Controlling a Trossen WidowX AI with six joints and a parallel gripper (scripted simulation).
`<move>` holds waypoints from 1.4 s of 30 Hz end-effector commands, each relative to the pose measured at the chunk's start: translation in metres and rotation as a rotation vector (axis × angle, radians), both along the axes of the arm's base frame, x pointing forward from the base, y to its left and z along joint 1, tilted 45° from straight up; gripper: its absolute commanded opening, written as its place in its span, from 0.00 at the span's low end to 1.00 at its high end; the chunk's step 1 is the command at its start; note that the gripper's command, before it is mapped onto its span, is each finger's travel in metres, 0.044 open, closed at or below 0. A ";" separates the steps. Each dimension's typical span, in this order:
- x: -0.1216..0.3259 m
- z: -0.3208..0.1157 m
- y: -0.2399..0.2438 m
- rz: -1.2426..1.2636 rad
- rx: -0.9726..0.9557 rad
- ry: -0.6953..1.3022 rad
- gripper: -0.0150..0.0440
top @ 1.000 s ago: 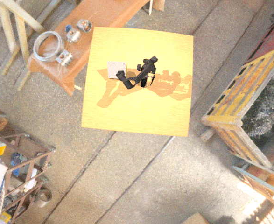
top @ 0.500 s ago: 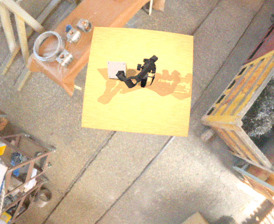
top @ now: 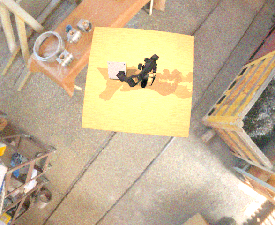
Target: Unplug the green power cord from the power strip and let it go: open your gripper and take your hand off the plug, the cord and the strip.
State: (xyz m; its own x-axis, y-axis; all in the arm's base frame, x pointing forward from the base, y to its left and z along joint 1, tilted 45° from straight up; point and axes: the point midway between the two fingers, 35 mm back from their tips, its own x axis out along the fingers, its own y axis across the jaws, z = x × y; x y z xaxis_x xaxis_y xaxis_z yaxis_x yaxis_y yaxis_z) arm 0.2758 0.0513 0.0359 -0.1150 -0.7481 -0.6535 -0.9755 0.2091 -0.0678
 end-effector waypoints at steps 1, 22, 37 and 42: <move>0.008 -0.021 0.037 0.022 0.084 -0.035 0.25; 0.011 -0.032 0.049 0.024 0.083 -0.035 1.00; 0.019 -0.055 0.084 0.024 0.085 -0.036 1.00; 0.019 -0.055 0.084 0.024 0.085 -0.036 1.00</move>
